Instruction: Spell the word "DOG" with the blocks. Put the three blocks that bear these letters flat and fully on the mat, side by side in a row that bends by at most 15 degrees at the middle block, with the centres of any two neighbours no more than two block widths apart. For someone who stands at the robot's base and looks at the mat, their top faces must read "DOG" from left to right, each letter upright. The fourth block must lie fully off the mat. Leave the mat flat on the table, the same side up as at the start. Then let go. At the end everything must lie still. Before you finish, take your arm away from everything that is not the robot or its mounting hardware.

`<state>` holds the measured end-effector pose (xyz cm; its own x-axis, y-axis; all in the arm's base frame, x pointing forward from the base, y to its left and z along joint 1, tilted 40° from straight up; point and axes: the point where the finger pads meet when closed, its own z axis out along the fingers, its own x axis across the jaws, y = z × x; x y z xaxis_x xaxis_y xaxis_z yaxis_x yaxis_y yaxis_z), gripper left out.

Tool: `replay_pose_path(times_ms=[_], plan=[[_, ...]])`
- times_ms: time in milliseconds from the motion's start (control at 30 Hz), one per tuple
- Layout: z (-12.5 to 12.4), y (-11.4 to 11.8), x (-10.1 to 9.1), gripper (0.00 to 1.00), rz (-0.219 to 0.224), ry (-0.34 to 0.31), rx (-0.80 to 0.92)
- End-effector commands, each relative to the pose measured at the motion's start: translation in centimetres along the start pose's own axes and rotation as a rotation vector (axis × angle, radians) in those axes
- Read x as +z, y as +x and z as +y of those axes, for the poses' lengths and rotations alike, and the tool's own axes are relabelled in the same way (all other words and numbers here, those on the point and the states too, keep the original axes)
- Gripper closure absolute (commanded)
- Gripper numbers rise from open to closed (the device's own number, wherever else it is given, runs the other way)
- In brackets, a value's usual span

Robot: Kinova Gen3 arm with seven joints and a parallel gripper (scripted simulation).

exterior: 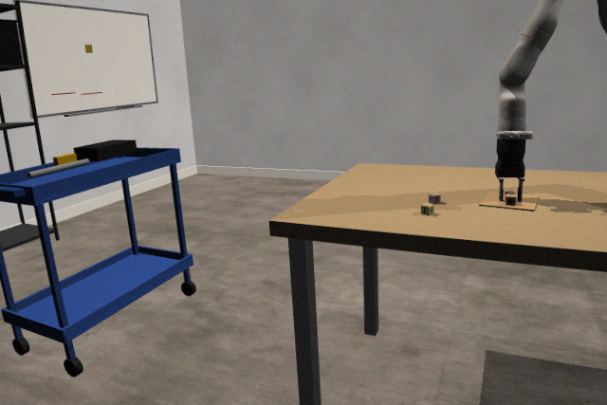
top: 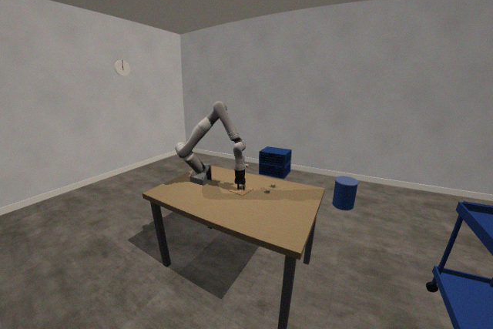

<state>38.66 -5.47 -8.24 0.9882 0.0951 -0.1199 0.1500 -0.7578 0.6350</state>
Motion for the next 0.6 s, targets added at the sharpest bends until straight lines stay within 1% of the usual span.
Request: replay_pose_path(times_ms=[0,200,233,567], plan=[[-0.03,0.06,-0.07,0.14,0.002,0.001,0.0],[-0.03,0.06,-0.07,0.14,0.002,0.001,0.0],[-0.03,0.06,-0.07,0.21,0.002,0.001,0.0],[-0.03,0.06,-0.07,0.21,0.002,0.001,0.0]])
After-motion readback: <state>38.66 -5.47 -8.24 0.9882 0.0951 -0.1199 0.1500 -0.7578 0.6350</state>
